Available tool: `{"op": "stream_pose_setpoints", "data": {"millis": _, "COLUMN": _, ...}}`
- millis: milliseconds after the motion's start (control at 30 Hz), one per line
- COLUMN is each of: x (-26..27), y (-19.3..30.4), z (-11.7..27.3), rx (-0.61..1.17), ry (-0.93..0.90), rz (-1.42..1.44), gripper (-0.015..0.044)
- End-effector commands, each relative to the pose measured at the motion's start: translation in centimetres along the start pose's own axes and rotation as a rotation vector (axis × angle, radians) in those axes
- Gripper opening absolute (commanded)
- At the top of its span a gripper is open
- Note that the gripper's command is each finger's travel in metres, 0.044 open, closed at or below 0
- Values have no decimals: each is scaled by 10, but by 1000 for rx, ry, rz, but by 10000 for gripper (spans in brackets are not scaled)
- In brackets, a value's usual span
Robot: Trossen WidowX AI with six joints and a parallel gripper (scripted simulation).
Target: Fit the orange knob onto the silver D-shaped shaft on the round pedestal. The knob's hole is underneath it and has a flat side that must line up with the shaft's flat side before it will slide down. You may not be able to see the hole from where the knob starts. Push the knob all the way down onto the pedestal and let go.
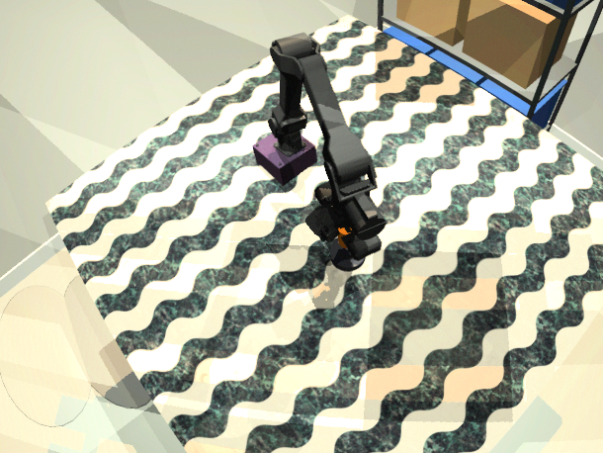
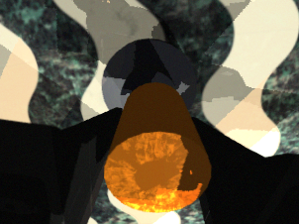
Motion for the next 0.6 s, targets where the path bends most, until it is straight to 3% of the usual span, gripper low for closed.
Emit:
{"op": "stream_pose_setpoints", "data": {"millis": 0, "x": 4, "y": -1, "z": -1, "rx": 0, "ry": -4, "rz": -6, "gripper": 0}}
{"op": "stream_pose_setpoints", "data": {"millis": 567, "x": 5, "y": -2, "z": -4, "rx": 0, "ry": -4, "rz": -6, "gripper": 0}}
Point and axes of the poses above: the point midway between the two fingers, 35 mm back from their tips, its own z axis back along the fingers, its own x axis across the jaws, y = z × x, the point moved 6 cm from there along z, back along the fingers, and after that the axes turned 12 degrees about z, right-handed, at the moved point
